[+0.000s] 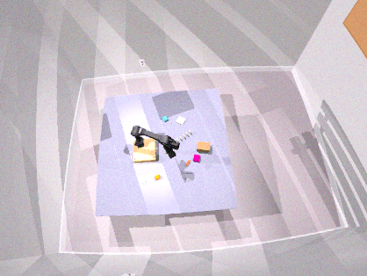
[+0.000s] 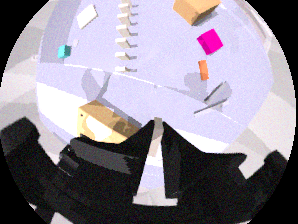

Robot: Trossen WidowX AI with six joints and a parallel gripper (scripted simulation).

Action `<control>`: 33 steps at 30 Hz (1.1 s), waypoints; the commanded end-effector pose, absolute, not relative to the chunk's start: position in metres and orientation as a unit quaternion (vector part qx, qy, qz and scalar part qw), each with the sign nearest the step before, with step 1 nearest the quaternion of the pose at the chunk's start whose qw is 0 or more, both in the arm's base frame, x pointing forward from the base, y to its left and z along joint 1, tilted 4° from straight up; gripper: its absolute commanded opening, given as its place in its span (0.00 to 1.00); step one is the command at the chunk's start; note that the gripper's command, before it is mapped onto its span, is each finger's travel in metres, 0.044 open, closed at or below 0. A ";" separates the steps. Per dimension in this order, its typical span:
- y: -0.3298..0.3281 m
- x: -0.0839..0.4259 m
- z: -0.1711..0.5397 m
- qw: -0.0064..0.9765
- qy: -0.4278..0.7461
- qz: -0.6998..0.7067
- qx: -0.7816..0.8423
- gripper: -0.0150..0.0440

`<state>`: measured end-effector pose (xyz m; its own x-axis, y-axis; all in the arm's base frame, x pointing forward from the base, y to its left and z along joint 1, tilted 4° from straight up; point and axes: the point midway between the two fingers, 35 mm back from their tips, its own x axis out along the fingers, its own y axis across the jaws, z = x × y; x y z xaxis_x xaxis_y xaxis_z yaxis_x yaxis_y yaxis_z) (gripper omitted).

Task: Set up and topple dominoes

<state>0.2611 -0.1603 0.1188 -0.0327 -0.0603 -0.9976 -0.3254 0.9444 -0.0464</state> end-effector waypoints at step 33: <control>-0.173 0.289 0.061 0.883 0.412 0.225 -0.011 0.30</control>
<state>0.2919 -0.1727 0.0639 0.4875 0.3592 -0.7958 -0.3954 0.9035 0.1656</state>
